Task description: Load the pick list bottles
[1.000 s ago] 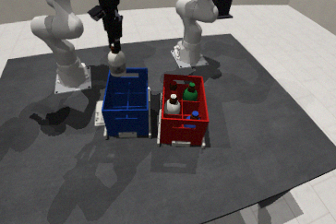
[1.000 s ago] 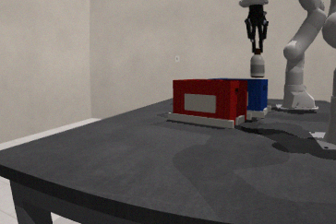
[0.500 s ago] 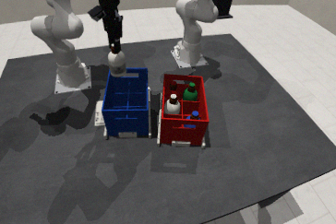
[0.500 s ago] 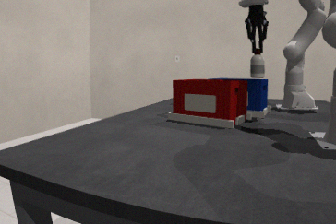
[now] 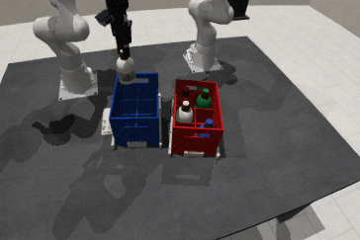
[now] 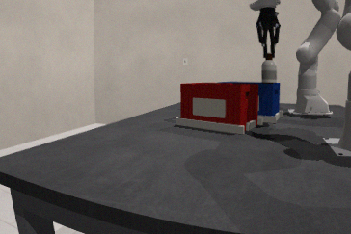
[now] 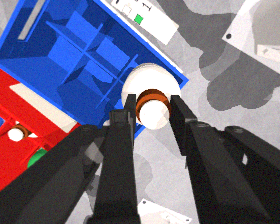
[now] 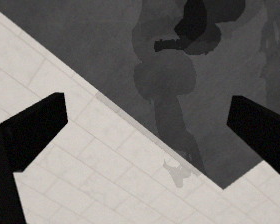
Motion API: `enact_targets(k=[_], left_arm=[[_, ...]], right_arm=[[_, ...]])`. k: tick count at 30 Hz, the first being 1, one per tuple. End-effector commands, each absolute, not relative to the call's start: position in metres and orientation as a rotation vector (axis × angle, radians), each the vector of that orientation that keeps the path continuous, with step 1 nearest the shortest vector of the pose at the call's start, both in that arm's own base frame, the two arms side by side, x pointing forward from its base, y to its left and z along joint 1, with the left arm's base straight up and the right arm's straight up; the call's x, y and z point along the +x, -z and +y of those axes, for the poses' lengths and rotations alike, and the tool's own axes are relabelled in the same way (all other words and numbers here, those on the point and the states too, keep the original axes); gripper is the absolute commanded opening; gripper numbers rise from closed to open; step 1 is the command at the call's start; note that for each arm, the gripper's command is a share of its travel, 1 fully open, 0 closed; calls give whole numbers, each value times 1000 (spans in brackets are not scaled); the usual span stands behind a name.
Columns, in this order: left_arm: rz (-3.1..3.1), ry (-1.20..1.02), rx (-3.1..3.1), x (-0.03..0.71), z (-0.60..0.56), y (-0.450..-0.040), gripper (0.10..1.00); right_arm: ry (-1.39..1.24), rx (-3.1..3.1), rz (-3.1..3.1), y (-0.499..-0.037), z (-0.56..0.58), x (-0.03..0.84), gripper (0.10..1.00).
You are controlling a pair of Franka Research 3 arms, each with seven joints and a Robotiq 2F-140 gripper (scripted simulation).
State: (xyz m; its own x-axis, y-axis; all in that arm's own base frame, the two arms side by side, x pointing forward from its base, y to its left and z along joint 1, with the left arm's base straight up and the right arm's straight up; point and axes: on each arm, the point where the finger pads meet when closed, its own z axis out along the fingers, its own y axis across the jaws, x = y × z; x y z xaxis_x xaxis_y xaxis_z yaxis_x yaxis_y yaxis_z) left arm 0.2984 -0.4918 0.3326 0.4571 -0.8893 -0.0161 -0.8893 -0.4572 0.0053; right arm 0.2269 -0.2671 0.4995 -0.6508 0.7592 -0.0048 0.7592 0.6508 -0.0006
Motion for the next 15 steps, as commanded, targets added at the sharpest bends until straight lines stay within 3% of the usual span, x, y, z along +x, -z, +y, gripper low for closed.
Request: enact_targets(k=[1, 15], left_arm=[[1634, 0, -2683, 303, -494, -333, 99], [1634, 0, -2683, 304, -495, -321, 99]], right_arm=[[2, 1318, 2851, -499, -266, 226, 1000], [2, 1318, 2851, -499, -266, 226, 1000]])
